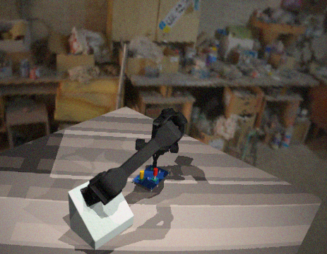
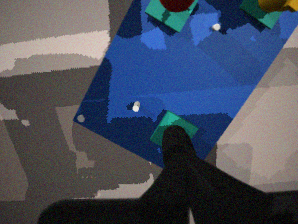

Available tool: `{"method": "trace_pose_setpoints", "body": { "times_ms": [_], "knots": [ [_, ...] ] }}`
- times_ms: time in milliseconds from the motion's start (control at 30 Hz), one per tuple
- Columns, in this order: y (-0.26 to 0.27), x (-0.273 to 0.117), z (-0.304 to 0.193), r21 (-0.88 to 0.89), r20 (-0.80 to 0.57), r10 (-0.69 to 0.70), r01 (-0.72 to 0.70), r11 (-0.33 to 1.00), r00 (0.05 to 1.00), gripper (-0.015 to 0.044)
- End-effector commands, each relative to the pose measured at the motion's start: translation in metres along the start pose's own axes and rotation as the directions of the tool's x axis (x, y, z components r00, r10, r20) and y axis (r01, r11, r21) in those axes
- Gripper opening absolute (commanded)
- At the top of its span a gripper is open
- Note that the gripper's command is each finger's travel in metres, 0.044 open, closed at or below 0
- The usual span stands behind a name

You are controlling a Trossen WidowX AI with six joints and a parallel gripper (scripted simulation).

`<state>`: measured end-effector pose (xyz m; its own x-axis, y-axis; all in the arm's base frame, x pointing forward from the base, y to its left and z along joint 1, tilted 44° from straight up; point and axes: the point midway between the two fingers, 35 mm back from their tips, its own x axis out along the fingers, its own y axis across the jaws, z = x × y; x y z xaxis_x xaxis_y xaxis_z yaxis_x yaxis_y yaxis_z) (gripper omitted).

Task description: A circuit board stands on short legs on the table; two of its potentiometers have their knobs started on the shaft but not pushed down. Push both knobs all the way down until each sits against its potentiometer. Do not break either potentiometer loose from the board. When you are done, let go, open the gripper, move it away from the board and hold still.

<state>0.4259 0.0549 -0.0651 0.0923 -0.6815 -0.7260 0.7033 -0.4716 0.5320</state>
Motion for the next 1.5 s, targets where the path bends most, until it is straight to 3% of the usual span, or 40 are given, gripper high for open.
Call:
{"method": "trace_pose_setpoints", "body": {
  "times_ms": [0, 267, 600, 833, 1200, 1467],
  "knots": [
    [0.002, -0.003, 0.000, 0.011, 0.004, -0.002, 0.002, 1.000, 1.000, 0.0000],
    [0.001, -0.015, 0.000, 0.011, 0.003, -0.003, 0.003, 1.000, 1.000, 0.0000],
    [-0.001, -0.012, 0.006, 0.005, 0.007, -0.001, 0.001, 1.000, 1.000, 0.0263],
    [-0.035, -0.033, 0.056, 0.004, 0.005, -0.006, 0.006, 1.000, 1.000, 0.0440],
    [-0.093, -0.041, 0.156, 0.002, 0.010, -0.009, 0.009, 1.000, 1.000, 0.0440],
    [-0.097, -0.040, 0.163, 0.002, 0.011, -0.009, 0.009, 1.000, 1.000, 0.0440]
  ]
}}
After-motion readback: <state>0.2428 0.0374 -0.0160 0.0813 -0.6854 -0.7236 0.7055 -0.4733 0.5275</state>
